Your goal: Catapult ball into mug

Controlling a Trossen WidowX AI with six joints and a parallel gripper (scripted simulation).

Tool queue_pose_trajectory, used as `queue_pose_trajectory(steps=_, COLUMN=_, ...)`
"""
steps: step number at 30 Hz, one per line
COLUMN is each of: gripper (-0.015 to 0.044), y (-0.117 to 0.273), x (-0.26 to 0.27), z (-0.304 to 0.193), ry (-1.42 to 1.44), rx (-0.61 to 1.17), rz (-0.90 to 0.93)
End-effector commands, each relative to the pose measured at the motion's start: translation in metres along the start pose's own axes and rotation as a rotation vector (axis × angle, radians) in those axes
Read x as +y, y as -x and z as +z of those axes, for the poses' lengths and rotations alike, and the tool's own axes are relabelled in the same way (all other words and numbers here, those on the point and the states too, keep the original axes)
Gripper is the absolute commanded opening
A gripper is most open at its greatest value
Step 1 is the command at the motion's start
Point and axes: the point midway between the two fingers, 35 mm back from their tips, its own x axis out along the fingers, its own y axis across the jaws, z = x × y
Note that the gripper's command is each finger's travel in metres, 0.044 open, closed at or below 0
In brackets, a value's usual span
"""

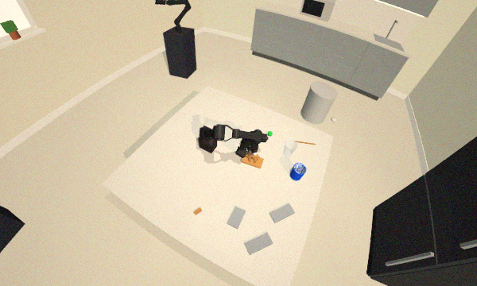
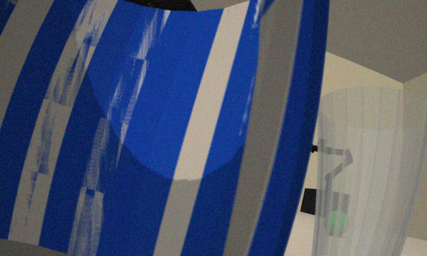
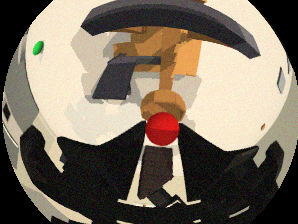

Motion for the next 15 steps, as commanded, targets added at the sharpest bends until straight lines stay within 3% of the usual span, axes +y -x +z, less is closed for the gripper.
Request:
queue_pose_trajectory(steps=1, gripper=0.0184, y=0.0, x=0.0, z=0.0, ry=-0.001, rx=0.001, rz=0.001)
queue_pose_trajectory(steps=5, gripper=0.0289, y=0.012, x=0.001, z=-0.002, ry=0.001, rx=0.001, rz=0.001)
queue_pose_trajectory(steps=11, gripper=0.044, y=0.103, x=0.002, z=-0.038, ry=0.016, rx=0.01, rz=-0.012)
queue_pose_trajectory(steps=15, gripper=0.044, y=0.09, x=0.006, z=-0.024, ry=0.024, rx=-0.02, rz=-0.002)
